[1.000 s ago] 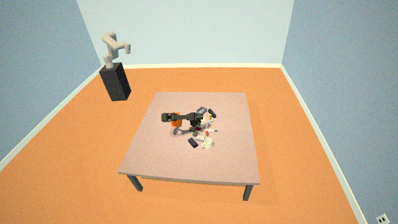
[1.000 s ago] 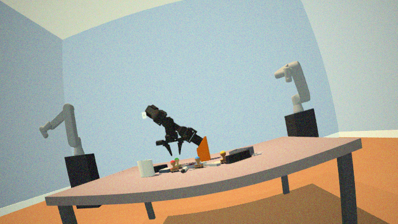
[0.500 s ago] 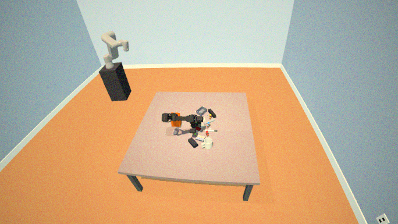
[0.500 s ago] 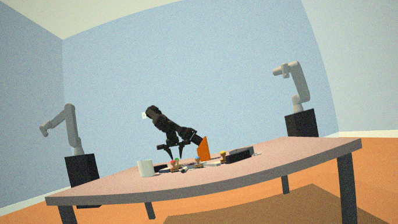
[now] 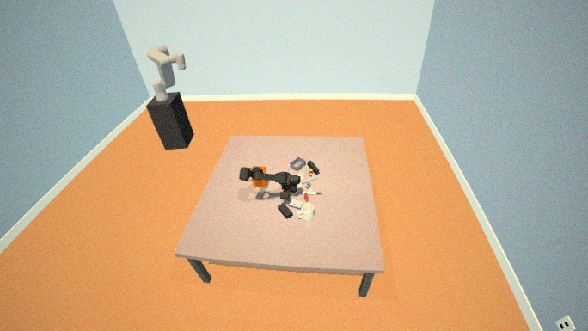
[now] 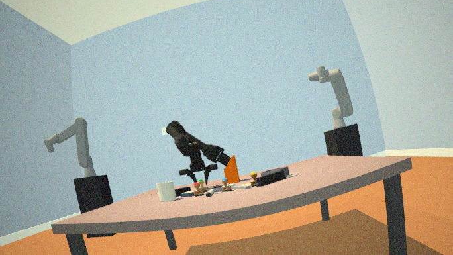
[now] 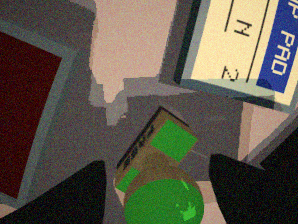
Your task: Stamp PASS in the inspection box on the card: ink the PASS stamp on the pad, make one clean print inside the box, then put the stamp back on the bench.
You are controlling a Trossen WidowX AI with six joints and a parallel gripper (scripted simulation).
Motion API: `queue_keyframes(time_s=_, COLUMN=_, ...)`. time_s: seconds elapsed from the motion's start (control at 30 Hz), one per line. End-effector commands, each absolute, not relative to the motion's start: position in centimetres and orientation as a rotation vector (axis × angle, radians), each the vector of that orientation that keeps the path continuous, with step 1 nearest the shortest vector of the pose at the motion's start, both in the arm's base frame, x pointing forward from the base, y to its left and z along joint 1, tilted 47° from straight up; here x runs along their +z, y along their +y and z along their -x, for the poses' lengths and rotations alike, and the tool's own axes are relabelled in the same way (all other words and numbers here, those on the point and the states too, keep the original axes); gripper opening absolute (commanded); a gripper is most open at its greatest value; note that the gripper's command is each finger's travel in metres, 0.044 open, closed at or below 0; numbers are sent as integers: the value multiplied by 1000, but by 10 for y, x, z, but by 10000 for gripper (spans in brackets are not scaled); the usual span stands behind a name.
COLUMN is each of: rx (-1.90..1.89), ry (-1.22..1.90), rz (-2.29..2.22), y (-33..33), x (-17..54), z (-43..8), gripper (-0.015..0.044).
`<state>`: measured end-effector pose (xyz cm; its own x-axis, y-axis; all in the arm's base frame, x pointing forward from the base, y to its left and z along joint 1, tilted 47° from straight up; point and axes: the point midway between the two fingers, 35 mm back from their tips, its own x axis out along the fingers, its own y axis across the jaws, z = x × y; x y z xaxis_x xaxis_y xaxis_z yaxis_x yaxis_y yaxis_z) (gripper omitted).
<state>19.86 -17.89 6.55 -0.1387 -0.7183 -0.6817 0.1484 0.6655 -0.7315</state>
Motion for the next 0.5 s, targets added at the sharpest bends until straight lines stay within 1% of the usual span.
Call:
queue_keyframes(time_s=0.0, rx=-798, ry=1546, rz=492, y=-184, x=60, z=-195, gripper=213)
queue_keyframes(time_s=0.2, rx=-799, ry=1546, rz=493, y=-185, x=58, z=-195, gripper=213)
queue_keyframes(time_s=0.47, rx=-805, ry=1540, rz=492, y=-185, x=61, z=-196, gripper=160)
